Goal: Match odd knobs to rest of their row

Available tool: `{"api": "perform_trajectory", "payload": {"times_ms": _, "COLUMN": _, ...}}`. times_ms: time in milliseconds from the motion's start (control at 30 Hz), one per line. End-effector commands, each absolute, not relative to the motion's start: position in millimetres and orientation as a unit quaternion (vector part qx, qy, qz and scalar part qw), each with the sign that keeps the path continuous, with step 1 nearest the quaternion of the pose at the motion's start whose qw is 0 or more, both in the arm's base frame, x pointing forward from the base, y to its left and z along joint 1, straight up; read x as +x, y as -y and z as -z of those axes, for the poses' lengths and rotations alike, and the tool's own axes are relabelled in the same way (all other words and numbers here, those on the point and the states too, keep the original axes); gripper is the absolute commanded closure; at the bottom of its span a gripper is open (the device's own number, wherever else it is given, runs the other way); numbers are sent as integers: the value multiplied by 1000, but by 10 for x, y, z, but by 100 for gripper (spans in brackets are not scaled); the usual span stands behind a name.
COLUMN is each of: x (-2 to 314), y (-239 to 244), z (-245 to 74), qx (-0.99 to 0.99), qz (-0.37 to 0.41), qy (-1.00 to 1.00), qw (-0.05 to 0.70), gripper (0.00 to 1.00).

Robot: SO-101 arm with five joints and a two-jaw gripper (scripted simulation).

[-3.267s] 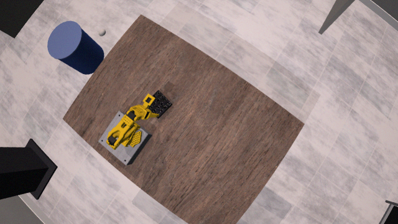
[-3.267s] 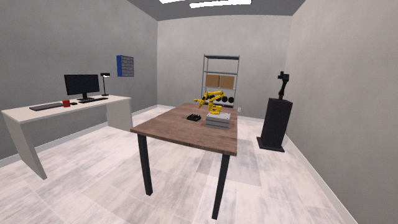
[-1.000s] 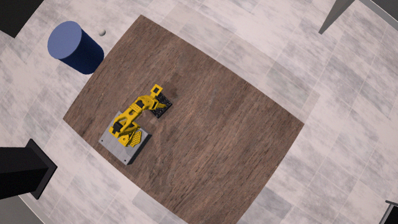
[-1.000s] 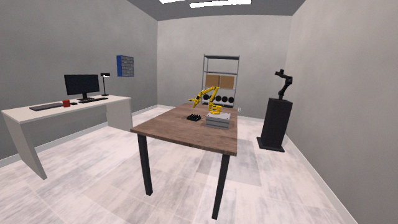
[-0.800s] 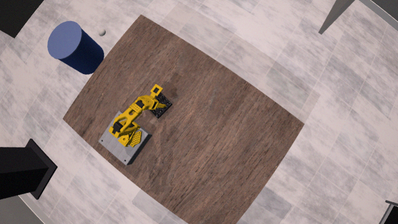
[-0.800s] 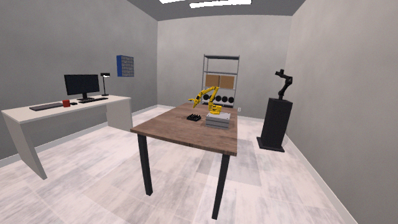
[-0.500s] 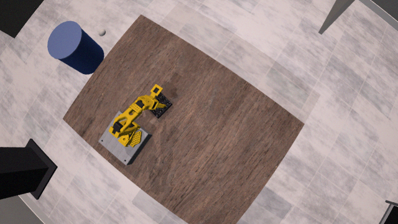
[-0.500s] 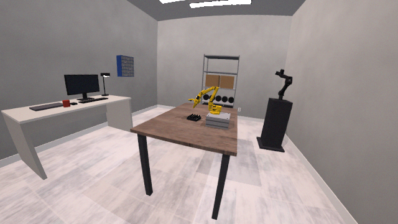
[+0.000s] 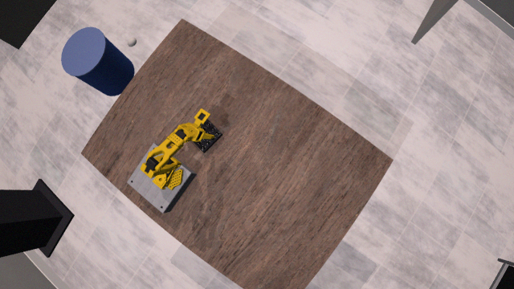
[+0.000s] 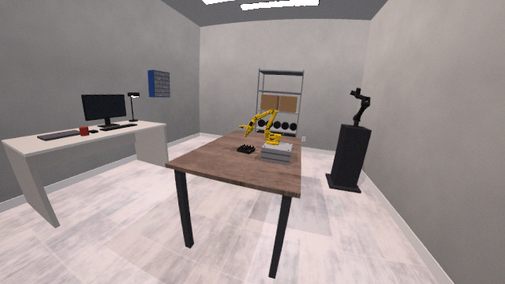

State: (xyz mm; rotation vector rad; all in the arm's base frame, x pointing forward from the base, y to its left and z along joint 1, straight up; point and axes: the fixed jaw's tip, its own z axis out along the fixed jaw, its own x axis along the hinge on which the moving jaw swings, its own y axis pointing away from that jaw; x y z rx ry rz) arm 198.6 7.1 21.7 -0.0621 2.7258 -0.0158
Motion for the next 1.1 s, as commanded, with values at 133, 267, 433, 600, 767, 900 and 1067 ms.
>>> {"api": "perform_trajectory", "payload": {"times_ms": 133, "x": 2011, "y": -75, "z": -222, "qx": -20, "qz": 4, "qy": -977, "qw": 210, "gripper": 60}}
{"api": "perform_trajectory", "payload": {"times_ms": 267, "x": 2011, "y": -76, "z": -222, "qx": -20, "qz": 4, "qy": -977, "qw": 210, "gripper": 60}}
{"api": "perform_trajectory", "payload": {"times_ms": 433, "x": 2026, "y": -83, "z": -227, "qx": -20, "qz": 4, "qy": -977, "qw": 212, "gripper": 60}}
{"api": "perform_trajectory", "payload": {"times_ms": 600, "x": 2053, "y": -97, "z": -235, "qx": -20, "qz": 2, "qy": -976, "qw": 215, "gripper": 60}}
{"api": "perform_trajectory", "payload": {"times_ms": 767, "x": 2058, "y": -100, "z": -236, "qx": -20, "qz": 2, "qy": -976, "qw": 216, "gripper": 60}}
{"api": "perform_trajectory", "payload": {"times_ms": 900, "x": 2058, "y": -100, "z": -236, "qx": -20, "qz": 2, "qy": -976, "qw": 216, "gripper": 60}}
{"api": "perform_trajectory", "payload": {"times_ms": 1067, "x": 2058, "y": -100, "z": -236, "qx": -20, "qz": 2, "qy": -976, "qw": 216, "gripper": 60}}
